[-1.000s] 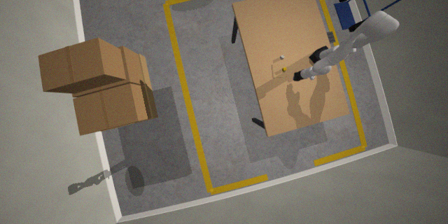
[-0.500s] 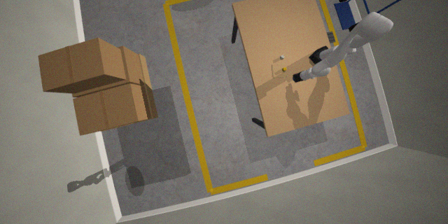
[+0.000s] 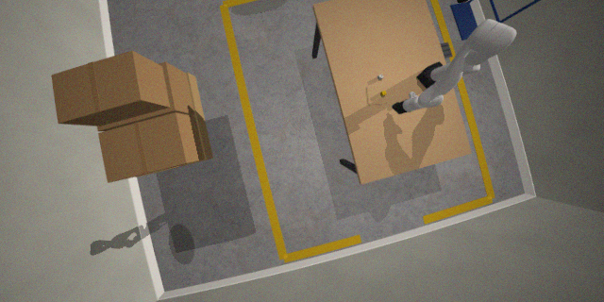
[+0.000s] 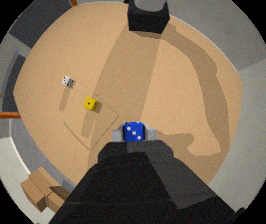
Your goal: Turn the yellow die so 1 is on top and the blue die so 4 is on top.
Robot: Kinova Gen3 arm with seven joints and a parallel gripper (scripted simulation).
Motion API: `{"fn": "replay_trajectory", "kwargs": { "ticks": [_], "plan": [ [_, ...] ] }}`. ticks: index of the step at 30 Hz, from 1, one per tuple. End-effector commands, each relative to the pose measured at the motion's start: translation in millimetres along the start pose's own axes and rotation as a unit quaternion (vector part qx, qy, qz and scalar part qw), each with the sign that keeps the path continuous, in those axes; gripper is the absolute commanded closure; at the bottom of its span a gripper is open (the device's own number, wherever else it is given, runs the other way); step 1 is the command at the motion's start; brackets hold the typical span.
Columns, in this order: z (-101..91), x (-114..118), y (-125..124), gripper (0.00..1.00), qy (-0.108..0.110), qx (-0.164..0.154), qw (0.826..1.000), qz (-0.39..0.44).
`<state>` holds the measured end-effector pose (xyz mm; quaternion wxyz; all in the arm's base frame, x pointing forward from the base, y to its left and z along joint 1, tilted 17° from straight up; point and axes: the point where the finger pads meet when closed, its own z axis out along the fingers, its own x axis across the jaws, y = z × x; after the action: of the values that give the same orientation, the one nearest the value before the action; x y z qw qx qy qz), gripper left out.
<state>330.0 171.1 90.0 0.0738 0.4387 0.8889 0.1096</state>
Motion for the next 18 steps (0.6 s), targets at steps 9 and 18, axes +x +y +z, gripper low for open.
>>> {"fn": "replay_trajectory", "kwargs": {
  "ticks": [9,18],
  "plan": [
    [4.1,-4.1,19.9,0.43,0.004,-0.001,0.980,-0.199],
    [4.6,-6.6,34.5,0.43,0.001,-0.006,0.951,-0.309]
  ]
}}
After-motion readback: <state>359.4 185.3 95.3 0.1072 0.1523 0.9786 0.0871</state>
